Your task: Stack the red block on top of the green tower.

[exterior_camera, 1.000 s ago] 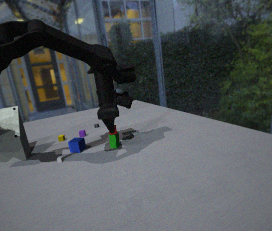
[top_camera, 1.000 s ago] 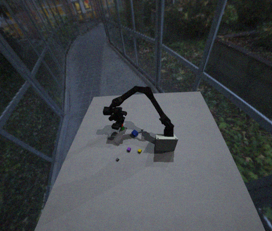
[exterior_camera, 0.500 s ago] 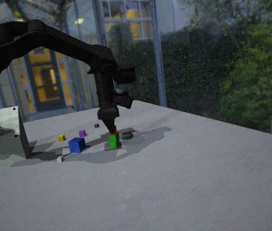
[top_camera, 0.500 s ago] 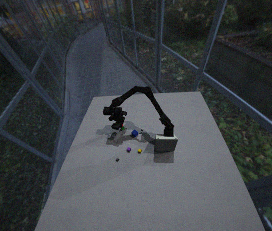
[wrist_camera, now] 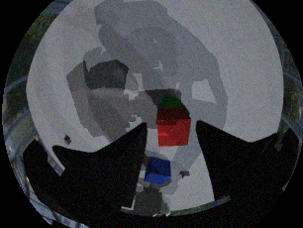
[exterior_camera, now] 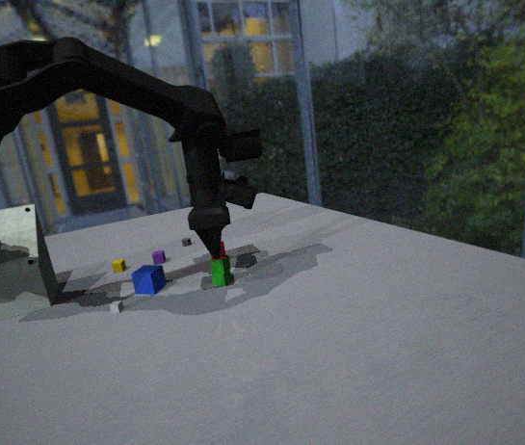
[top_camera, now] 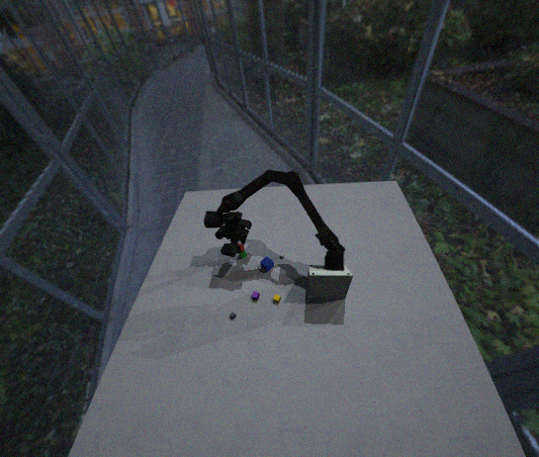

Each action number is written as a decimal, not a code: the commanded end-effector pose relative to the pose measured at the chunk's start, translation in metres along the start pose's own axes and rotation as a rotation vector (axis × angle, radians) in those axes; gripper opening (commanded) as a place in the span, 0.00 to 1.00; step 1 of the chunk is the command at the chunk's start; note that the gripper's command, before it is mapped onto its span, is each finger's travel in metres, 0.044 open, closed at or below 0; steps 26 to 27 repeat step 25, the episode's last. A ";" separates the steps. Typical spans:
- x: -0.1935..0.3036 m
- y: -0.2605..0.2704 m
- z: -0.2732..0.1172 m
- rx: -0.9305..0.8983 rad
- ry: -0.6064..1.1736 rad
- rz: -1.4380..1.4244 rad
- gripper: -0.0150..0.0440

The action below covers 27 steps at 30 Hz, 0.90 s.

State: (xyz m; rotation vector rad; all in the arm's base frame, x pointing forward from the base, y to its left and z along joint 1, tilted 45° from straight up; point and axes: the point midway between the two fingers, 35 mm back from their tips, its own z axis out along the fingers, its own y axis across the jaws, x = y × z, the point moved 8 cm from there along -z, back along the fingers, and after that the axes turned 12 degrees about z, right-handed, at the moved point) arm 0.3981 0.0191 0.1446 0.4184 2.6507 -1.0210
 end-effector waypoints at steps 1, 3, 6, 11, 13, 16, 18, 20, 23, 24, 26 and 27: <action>0.000 0.000 0.000 0.001 -0.001 0.000 0.83; 0.000 0.000 0.000 0.001 -0.001 0.000 0.92; 0.000 0.000 0.000 0.001 -0.001 0.000 1.00; 0.000 0.000 0.000 0.001 -0.001 0.000 1.00; 0.000 0.000 0.000 0.001 -0.001 0.000 1.00; 0.000 0.000 0.000 0.001 -0.001 0.000 1.00; 0.000 0.000 0.000 0.001 -0.001 0.000 1.00; 0.000 0.000 0.000 0.001 -0.001 0.000 1.00; 0.000 0.000 0.000 0.001 -0.001 0.000 1.00; 0.000 0.000 0.000 0.001 -0.001 0.000 1.00; 0.000 0.000 0.000 0.001 -0.001 0.000 1.00; 0.000 0.000 0.000 0.001 -0.001 0.000 1.00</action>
